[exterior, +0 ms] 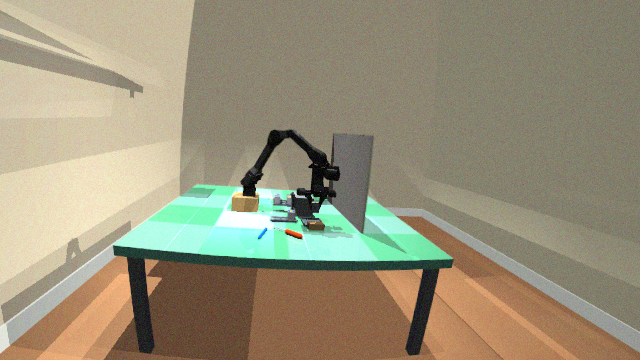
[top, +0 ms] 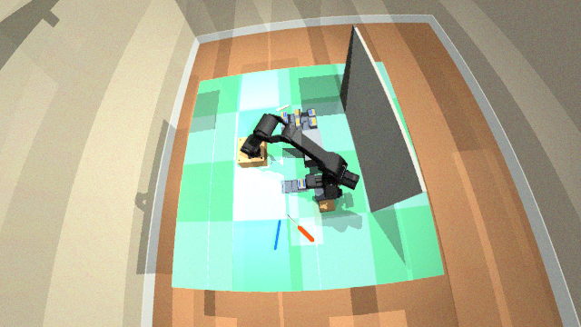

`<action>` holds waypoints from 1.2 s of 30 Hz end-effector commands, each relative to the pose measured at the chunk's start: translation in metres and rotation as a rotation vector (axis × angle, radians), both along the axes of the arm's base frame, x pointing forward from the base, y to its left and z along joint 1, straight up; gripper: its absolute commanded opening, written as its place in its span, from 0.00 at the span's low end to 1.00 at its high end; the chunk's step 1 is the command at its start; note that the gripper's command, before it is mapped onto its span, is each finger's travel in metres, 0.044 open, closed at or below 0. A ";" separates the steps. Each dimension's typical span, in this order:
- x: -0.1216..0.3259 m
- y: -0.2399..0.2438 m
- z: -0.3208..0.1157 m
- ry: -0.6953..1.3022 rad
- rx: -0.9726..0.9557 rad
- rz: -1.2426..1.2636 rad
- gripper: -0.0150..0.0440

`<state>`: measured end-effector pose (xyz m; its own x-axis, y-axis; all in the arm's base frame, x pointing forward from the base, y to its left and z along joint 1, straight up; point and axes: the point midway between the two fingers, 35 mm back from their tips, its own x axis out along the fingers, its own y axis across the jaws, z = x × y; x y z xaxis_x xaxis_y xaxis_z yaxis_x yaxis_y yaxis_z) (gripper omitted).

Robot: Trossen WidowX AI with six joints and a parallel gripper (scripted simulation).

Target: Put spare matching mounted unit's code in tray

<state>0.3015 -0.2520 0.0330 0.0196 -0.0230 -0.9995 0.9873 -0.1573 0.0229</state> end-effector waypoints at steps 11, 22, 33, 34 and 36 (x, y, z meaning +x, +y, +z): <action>-0.001 0.001 -0.014 -0.001 0.001 -0.005 0.25; -0.002 0.002 -0.024 -0.001 0.002 -0.005 0.25; -0.003 0.003 -0.035 -0.001 0.002 -0.005 0.25; -0.003 0.003 -0.036 -0.001 0.002 -0.005 0.25; -0.004 0.003 -0.038 -0.001 0.002 -0.005 0.25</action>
<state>0.2983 -0.2495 -0.0016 0.0193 -0.0228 -0.9996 0.9872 -0.1576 0.0227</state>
